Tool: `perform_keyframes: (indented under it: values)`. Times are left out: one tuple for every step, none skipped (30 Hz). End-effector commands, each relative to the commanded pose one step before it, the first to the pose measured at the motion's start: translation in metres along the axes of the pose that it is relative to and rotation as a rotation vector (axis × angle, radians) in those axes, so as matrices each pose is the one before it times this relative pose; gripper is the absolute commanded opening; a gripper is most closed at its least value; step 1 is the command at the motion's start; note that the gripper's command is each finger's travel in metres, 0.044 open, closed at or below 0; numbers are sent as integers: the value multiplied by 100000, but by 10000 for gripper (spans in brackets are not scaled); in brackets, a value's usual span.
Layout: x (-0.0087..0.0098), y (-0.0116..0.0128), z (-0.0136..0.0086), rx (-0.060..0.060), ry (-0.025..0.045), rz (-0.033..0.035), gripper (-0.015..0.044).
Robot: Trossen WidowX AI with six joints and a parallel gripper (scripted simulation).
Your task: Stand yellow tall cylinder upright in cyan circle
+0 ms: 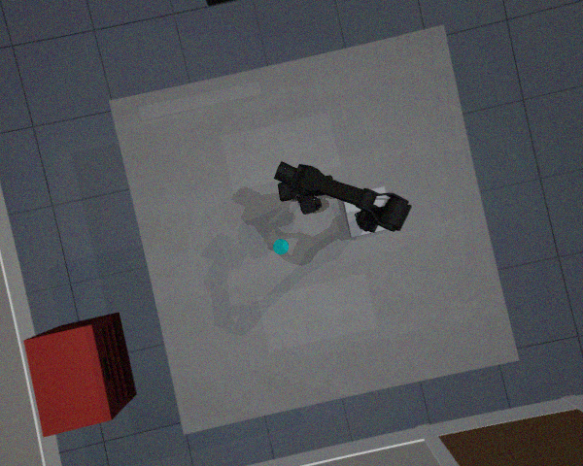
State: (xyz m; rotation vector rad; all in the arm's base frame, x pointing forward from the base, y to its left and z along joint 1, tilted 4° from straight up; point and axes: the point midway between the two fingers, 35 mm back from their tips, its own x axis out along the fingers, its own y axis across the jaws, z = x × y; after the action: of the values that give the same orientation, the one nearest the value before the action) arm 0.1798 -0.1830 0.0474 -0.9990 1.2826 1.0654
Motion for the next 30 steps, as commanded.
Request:
perform_keyframes:
  values:
    - [3379,615,528,-99,-965,565,309]
    - [183,37,25,0,-3,3,309]
    - [0,0,0,0,0,0,309]
    - [0,0,0,0,0,0,309]
    - [0,0,0,0,0,0,309]
    - [0,0,0,0,0,0,283]
    - [0,0,0,0,0,0,257]
    - [0,0,0,0,0,0,231]
    - [0,0,0,0,0,0,204]
    - [0,0,0,0,0,0,178]
    - [0,0,0,0,0,0,152]
    - [0,0,0,0,0,0,126]
    - [0,0,0,0,0,0,105]
    - [0,0,0,0,0,0,105]
    - [0,0,0,0,0,0,105]
    - [0,0,0,0,0,0,105]
    - [-18,10,-17,282,97,-12,105]
    - [-55,31,-51,848,291,-36,105]
    - [-91,51,-85,1414,484,-64,105]
    - [-128,56,-106,1691,578,-84,105]
    - [-283,-40,-56,333,118,-21,105]
    - [-295,-61,-31,-123,-37,2,105]
    - [-297,-57,-29,-123,-38,2,105]
    - [-299,-54,-27,-123,-38,2,105]
    - [-300,-51,-25,-123,-38,2,105]
    - [-302,-47,-23,-123,-38,3,105]
    - [-303,-44,-21,-123,-38,3,105]
    - [-305,-40,-18,-123,-39,3,105]
    - [-306,-37,-16,-123,-39,3,105]
    - [-307,-33,-14,-122,-39,4,105]
